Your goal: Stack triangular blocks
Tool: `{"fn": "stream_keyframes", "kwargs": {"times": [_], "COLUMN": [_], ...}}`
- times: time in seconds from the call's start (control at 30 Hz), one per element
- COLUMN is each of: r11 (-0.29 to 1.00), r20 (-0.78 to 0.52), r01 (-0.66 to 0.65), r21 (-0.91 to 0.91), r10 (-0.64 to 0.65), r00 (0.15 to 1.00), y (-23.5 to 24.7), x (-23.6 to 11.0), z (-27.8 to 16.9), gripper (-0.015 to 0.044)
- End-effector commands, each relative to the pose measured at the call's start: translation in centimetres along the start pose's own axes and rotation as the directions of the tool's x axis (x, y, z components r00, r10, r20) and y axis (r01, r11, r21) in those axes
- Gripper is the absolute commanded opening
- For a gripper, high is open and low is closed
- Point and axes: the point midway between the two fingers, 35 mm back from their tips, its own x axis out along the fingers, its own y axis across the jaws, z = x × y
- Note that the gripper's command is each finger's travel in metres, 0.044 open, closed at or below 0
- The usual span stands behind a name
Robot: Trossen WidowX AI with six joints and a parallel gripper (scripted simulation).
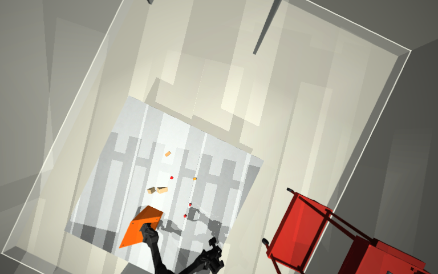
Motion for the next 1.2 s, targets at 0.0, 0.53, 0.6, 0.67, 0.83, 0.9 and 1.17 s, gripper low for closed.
{"fn": "stream_keyframes", "kwargs": {"times": [0.0, 0.53, 0.6, 0.67, 0.83, 0.9, 1.17], "r11": [0.991, 0.797, 0.760, 0.715, 0.600, 0.556, 0.393], "r20": [-0.059, -0.175, -0.161, -0.139, -0.066, -0.032, 0.112], "r01": [0.131, 0.567, 0.606, 0.644, 0.708, 0.721, 0.709], "r21": [-0.021, -0.208, -0.235, -0.272, -0.372, -0.414, -0.585], "r10": [-0.132, -0.601, -0.646, -0.692, -0.778, -0.800, -0.827], "r00": [0.989, 0.780, 0.746, 0.709, 0.625, 0.599, 0.551], "y": [-5.7, -27.1, -29.5, -32.1, -37.8, -39.6, -45.0], "x": [-1.2, -14.5, -16.7, -19.2, -26.0, -28.6, -39.0], "z": [-3.6, -13.1, -13.2, -13.0, -11.4, -10.3, -3.3], "gripper": [0.0000, 0.0000, 0.0000, 0.0000, 0.0000, 0.0000, 0.0000]}}
